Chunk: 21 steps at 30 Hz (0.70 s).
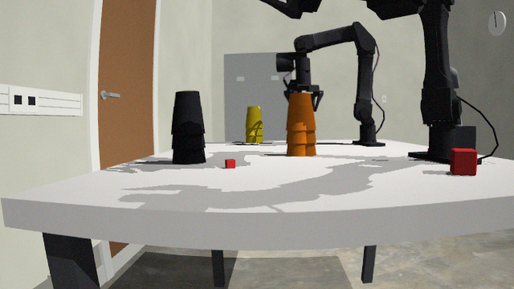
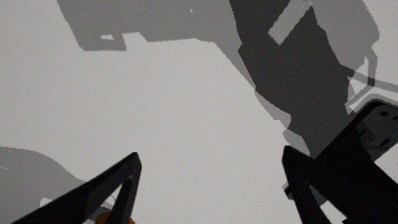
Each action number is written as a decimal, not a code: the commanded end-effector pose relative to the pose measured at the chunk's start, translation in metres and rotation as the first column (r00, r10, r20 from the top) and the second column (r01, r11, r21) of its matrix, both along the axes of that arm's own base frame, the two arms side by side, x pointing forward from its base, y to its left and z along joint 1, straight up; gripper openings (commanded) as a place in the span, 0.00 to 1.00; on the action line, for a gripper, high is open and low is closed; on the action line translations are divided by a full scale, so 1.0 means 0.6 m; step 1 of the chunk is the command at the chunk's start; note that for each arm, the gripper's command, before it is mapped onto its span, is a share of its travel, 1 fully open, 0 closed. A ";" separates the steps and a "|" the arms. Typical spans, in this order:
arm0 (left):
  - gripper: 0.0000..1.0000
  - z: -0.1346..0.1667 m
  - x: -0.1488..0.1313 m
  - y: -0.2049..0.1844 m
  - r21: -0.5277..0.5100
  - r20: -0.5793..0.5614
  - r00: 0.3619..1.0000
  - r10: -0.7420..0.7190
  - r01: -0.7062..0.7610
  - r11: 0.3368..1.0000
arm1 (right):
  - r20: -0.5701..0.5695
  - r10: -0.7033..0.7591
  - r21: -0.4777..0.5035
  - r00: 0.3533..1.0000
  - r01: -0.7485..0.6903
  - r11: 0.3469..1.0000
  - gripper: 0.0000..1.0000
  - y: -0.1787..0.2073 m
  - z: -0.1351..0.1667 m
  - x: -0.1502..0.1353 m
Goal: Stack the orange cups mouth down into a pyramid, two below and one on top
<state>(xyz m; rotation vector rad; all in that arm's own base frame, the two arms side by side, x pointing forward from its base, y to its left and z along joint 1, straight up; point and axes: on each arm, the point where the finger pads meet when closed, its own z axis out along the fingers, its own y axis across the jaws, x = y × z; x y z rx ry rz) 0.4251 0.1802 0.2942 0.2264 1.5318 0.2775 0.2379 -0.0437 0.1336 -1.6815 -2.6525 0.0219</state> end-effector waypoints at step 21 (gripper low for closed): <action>1.00 0.003 0.000 -0.005 -0.026 -0.019 1.000 0.009 -0.009 1.000 | 0.033 0.033 -0.012 0.999 -0.033 0.999 1.00 0.002 0.005 0.008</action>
